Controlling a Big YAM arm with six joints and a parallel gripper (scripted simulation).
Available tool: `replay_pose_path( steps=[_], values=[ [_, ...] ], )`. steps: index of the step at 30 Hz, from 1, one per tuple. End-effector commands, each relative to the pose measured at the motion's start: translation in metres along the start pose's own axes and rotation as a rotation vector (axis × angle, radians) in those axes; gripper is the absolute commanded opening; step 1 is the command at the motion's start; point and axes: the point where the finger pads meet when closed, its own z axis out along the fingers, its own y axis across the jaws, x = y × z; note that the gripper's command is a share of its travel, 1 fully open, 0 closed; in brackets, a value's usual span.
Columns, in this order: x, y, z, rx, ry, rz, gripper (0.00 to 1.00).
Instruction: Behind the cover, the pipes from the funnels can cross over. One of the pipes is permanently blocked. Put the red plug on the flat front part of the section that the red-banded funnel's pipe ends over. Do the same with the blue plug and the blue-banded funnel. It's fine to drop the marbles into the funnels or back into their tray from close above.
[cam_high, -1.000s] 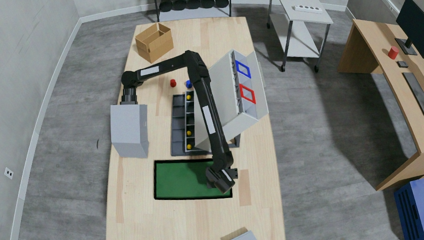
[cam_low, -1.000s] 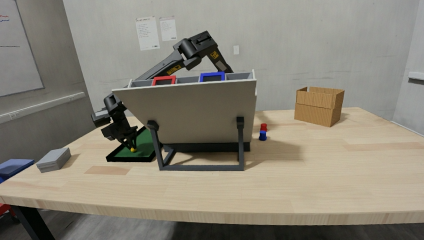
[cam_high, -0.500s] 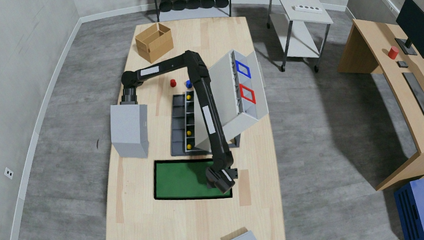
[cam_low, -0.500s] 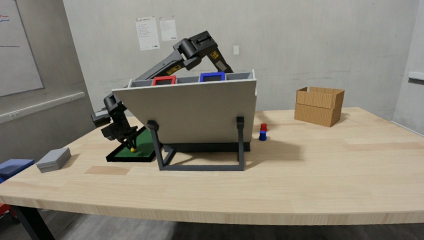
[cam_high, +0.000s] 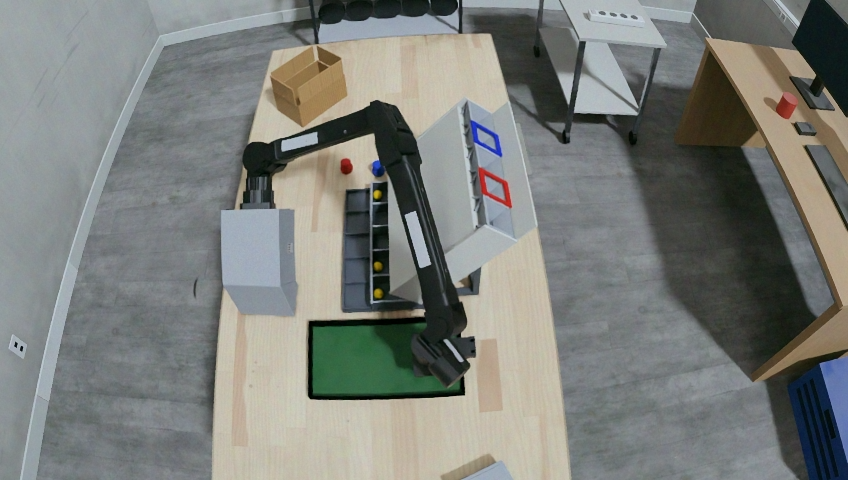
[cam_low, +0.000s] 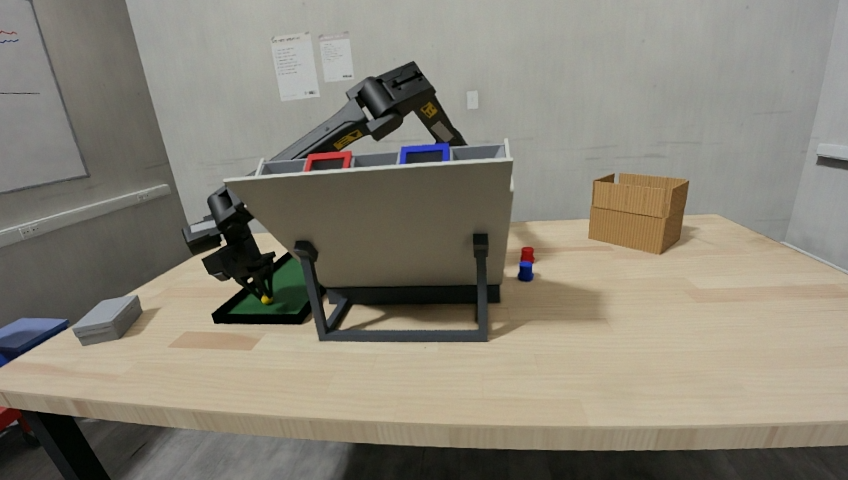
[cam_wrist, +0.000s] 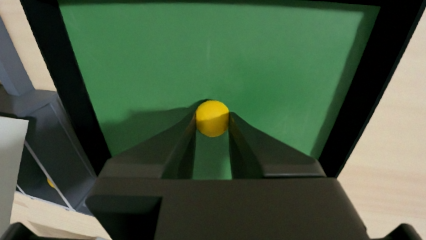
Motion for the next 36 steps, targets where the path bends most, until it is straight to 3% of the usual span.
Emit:
replay_pose_path(
  steps=[1, 15, 36],
  values=[
    [-0.009, 0.001, -0.019, 0.011, -0.016, -0.015, 0.00],
    [-0.011, 0.027, -0.140, 0.008, 0.016, -0.006, 0.00],
    [-0.012, 0.028, -0.141, 0.009, 0.019, 0.000, 0.00]
  ],
)
